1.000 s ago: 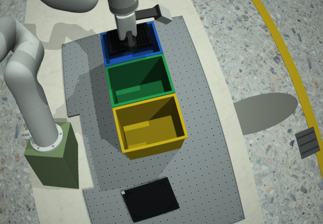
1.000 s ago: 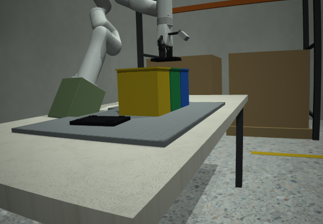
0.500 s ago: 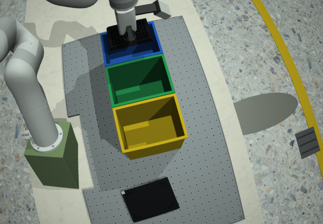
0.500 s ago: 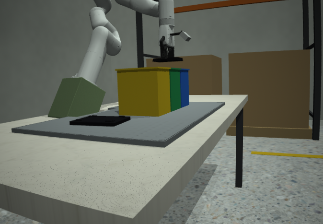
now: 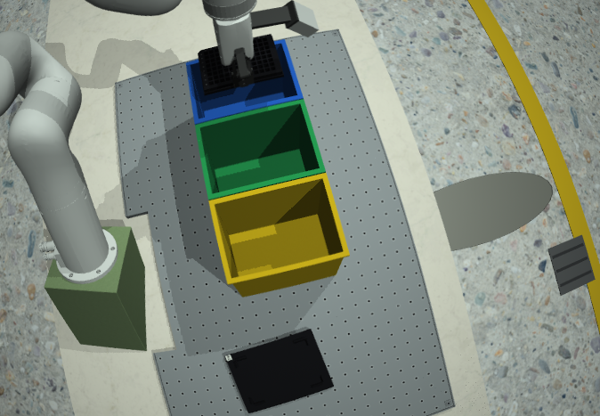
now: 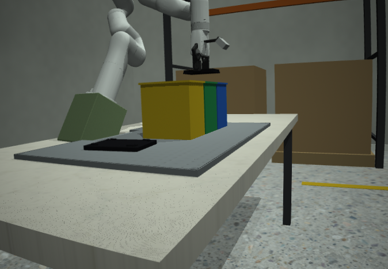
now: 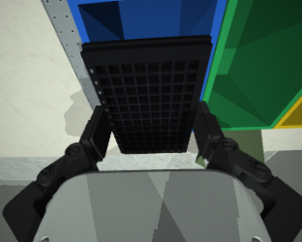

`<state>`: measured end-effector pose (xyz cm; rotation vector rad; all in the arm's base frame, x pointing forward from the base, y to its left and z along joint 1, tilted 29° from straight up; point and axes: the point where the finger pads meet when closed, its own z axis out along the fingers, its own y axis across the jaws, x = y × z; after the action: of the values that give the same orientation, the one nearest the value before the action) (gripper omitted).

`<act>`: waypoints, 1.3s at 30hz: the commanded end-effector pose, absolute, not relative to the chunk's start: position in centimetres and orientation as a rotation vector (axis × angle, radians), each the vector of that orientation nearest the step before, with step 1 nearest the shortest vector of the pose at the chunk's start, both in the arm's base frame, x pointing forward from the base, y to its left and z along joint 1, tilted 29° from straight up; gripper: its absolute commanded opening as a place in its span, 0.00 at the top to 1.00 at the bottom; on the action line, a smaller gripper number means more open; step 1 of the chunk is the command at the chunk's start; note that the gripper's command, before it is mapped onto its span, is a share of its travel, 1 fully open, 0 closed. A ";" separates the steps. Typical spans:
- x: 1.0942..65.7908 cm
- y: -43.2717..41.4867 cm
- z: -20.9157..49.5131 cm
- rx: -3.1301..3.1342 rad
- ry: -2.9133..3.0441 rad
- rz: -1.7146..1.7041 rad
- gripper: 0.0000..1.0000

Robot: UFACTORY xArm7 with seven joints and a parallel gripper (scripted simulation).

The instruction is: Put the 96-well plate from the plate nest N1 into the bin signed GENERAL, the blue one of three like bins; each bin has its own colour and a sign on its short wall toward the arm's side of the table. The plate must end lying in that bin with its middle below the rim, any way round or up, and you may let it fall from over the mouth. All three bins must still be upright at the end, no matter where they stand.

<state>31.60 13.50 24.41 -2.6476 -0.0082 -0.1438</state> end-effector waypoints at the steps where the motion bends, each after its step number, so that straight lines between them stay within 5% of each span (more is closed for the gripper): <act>1: 31.7 13.4 24.5 -2.647 -0.007 -0.149 1.00; 39: 31.9 14.2 22.9 -2.647 -0.007 -0.149 1.00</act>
<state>31.79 14.28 22.74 -2.6476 -0.0082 -0.1440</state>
